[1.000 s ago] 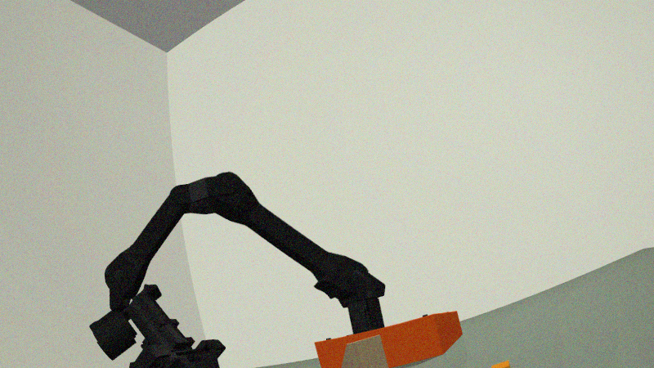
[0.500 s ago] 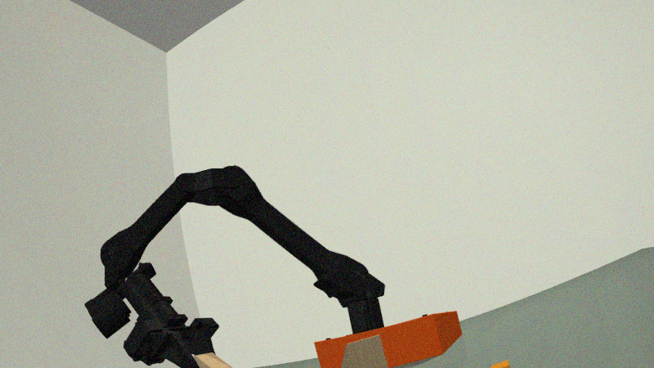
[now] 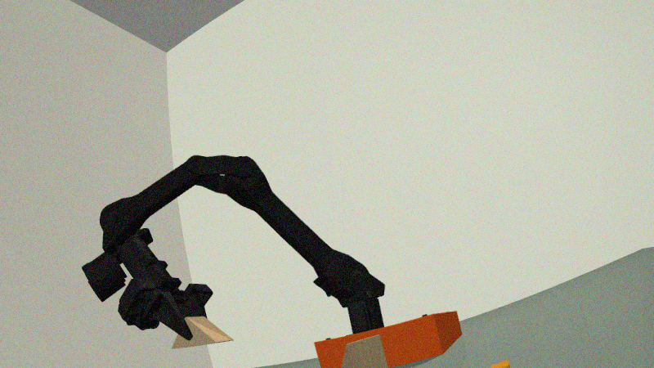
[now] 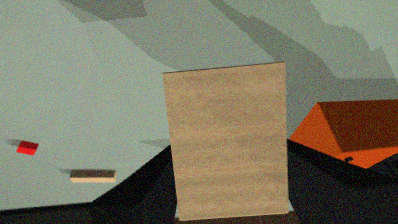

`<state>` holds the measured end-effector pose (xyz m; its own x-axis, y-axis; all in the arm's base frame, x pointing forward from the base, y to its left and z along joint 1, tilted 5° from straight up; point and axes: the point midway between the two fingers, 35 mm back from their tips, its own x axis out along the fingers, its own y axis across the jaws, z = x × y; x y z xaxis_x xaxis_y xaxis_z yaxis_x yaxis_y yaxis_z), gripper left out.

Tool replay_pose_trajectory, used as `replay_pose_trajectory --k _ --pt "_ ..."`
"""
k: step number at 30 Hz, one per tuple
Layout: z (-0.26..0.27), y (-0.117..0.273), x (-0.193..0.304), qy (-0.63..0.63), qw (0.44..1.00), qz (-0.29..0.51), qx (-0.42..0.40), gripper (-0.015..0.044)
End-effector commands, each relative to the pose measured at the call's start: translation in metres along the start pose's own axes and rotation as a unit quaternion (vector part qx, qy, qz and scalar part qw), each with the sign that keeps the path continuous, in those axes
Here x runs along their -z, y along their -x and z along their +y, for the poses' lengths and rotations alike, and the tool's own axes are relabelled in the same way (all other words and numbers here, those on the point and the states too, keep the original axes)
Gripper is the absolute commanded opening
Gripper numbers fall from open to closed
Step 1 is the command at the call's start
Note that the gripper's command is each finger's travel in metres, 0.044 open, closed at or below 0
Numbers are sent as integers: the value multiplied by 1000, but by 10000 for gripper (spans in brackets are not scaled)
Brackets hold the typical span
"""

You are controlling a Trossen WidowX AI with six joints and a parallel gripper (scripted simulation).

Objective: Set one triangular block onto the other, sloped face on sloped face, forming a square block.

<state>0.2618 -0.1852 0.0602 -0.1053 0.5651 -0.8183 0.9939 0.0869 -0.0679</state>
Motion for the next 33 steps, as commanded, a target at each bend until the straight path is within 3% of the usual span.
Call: replay_pose_trajectory --k 1,17,33 --pt "0 -1 0 11 1000 -2 0 0" --pt "-1 -2 2 275 960 -56 8 0" --pt "-2 -3 6 519 848 -102 40 0"
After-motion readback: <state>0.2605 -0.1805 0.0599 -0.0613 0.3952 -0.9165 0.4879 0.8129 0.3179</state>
